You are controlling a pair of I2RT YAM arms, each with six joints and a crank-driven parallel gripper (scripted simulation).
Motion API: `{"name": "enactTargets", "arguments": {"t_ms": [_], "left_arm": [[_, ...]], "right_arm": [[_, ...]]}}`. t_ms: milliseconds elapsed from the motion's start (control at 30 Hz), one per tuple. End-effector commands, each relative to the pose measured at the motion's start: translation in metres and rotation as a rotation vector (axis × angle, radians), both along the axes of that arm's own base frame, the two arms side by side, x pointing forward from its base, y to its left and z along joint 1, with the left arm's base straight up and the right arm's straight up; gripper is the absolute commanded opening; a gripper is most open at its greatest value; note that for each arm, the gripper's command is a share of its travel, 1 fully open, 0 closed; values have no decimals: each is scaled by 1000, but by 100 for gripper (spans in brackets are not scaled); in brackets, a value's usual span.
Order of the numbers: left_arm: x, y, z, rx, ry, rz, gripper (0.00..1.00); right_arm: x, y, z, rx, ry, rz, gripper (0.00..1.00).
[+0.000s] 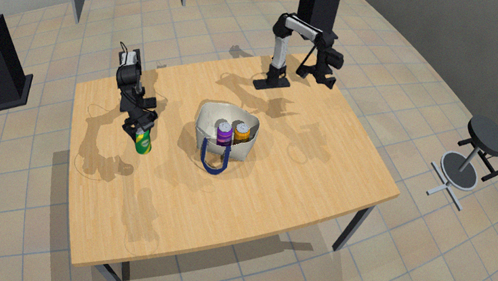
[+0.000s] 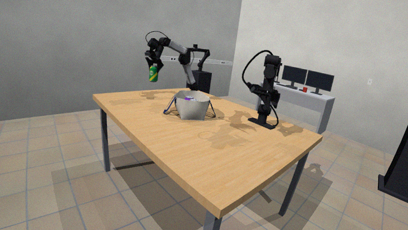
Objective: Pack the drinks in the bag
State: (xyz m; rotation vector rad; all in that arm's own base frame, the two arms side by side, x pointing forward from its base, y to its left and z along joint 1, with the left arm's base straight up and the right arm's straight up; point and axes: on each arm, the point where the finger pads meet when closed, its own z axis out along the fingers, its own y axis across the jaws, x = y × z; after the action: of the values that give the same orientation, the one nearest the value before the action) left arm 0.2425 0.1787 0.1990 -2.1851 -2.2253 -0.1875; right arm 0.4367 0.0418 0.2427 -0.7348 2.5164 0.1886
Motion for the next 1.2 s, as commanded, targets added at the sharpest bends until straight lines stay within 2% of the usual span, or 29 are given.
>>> {"name": "enactTargets", "arguments": {"t_ms": [0,67,167,267,300,333,400,767,1167], "left_arm": [[7,0,15,23,-42,5,91],[8,1,17,29,-47,5,91],[8,1,17,29,-47,5,91],[8,1,17,29,-47,5,91],[8,1,17,29,-47,5,91],[8,1,17,29,-47,5,91],[8,1,17,29,-47,5,91],[9,2,19,34,-53,5,91],[9,3,21,39,-58,5,91]], "right_arm": [[17,8,46,24,-195,16,74],[14,6,31,27,-152,14,74],[18,3,46,22,-198,19,74],[16,2,33,21,-162,20,74],[18,2,39,21,-182,20,74],[17,5,43,28,-188,13,74],[14,11,30,1,-161,-11,74],[-2,40,42,13,-191,-4,74],[-14,65,37,24,-183,-10,74]]}}
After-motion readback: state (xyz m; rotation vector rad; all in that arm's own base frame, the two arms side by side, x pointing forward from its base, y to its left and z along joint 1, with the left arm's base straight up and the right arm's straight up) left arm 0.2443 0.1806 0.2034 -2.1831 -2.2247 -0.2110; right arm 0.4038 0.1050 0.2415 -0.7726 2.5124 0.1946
